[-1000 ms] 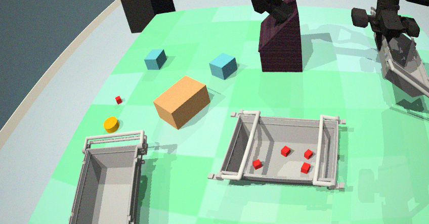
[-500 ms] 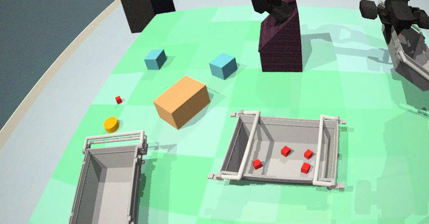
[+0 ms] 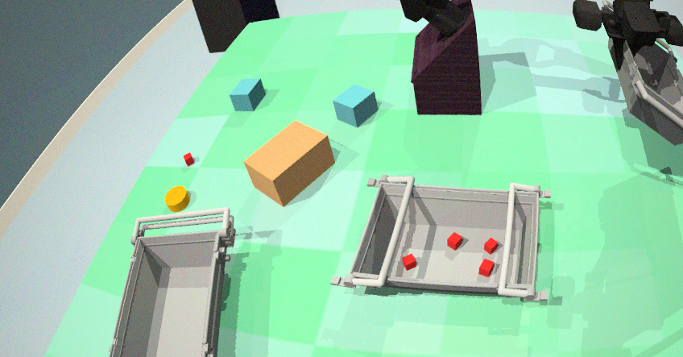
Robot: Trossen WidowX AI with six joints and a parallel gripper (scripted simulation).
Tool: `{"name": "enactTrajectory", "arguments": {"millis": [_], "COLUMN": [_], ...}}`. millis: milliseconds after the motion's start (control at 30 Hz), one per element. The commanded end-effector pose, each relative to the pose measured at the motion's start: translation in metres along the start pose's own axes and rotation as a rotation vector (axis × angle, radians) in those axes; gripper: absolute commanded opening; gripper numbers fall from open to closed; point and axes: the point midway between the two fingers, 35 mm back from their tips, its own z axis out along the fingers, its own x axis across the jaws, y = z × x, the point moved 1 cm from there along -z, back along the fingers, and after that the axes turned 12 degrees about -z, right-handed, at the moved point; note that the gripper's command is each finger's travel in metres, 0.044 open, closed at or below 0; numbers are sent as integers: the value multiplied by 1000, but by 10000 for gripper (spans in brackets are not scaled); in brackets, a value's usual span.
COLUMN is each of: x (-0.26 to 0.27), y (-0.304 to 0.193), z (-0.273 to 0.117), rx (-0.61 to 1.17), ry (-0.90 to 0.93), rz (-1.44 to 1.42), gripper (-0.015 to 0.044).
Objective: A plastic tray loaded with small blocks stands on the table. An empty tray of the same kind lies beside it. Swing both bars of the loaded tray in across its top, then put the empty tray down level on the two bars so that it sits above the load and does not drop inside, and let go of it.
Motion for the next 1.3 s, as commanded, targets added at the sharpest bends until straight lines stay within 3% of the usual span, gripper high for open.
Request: {"name": "enactTrajectory", "arguments": {"millis": [0,1267], "x": [4,-84], "y": [1,87], "z": [-4,-24], "rx": [-3,4], "ry": [17,61], "rz": [8,519], "gripper": [0,0]}}
